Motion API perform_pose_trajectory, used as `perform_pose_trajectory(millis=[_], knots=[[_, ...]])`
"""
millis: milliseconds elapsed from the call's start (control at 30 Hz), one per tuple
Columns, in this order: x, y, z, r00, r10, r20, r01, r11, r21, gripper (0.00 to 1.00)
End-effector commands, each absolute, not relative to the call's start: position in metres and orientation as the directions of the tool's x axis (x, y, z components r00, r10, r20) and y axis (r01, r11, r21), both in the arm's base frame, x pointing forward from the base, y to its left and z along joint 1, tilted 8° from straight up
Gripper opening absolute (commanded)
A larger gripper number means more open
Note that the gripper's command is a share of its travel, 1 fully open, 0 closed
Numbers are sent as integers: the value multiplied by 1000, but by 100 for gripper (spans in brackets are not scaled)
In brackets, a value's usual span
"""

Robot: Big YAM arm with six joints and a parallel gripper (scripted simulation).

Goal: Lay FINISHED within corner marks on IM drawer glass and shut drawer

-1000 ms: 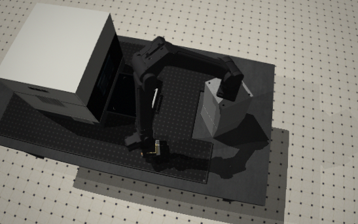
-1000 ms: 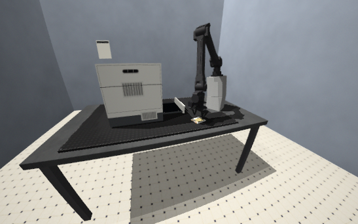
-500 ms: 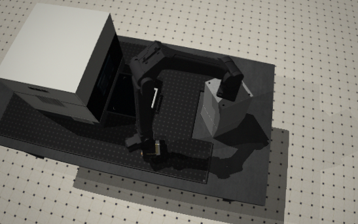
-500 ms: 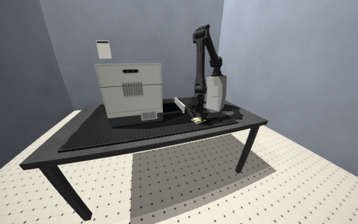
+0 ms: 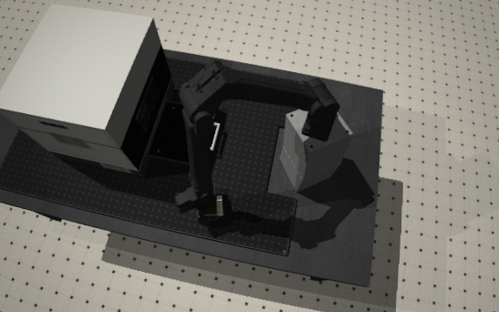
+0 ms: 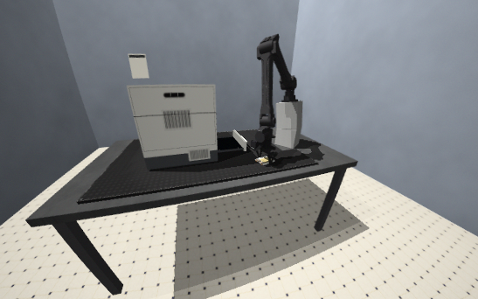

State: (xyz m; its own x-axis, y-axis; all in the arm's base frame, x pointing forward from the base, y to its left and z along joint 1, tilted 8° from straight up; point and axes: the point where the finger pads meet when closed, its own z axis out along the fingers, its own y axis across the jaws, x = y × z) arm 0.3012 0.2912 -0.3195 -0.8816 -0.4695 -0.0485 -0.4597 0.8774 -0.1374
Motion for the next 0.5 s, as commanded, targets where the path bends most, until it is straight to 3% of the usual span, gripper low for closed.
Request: perform_pose_trajectory(millis=[0,133,467], knots=[[305,295,-317,-880,-471,-59,-460,878,-135,100],[305,295,-317,-880,-471,-59,-460,878,-135,100],[305,295,-317,-880,-471,-59,-460,878,-135,80]])
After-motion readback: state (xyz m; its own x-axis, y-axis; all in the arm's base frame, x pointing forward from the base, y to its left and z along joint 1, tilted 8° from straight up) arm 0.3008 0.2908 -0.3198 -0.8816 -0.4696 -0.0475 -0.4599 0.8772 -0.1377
